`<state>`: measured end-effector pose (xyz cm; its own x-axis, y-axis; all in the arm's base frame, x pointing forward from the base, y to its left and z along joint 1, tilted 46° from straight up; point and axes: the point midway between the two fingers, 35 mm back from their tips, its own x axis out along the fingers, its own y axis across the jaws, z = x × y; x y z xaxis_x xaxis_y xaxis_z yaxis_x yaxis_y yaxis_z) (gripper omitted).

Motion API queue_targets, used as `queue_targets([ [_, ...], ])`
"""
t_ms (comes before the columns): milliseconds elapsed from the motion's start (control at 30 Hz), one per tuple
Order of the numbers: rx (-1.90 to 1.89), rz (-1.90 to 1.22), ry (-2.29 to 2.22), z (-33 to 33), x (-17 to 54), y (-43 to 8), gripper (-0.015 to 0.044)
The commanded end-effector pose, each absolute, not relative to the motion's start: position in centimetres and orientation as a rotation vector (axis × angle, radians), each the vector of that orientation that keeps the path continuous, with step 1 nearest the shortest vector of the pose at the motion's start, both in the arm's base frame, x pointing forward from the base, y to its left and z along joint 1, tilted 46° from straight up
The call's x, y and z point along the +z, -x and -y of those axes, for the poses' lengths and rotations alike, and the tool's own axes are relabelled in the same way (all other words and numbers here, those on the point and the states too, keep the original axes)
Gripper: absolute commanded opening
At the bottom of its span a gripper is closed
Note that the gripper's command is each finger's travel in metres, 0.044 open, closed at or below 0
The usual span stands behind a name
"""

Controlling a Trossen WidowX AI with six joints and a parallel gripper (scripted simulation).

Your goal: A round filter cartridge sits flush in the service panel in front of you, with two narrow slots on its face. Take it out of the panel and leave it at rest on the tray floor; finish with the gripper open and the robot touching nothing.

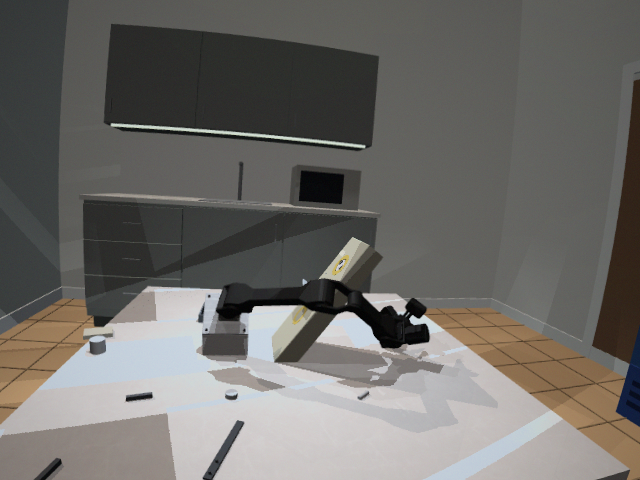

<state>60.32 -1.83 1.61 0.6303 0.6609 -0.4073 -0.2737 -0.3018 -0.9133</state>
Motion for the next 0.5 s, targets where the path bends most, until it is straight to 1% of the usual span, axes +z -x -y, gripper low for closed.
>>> queue_targets([
  [0,0.954,0.324,1.631,1.8,1.6,-60.3,0.0374],
  [333,0.995,0.143,1.507,-1.5,2.0,-59.9,0.0111],
  [467,0.966,0.06,1.455,-2.3,3.3,-60.0,0.0107],
])
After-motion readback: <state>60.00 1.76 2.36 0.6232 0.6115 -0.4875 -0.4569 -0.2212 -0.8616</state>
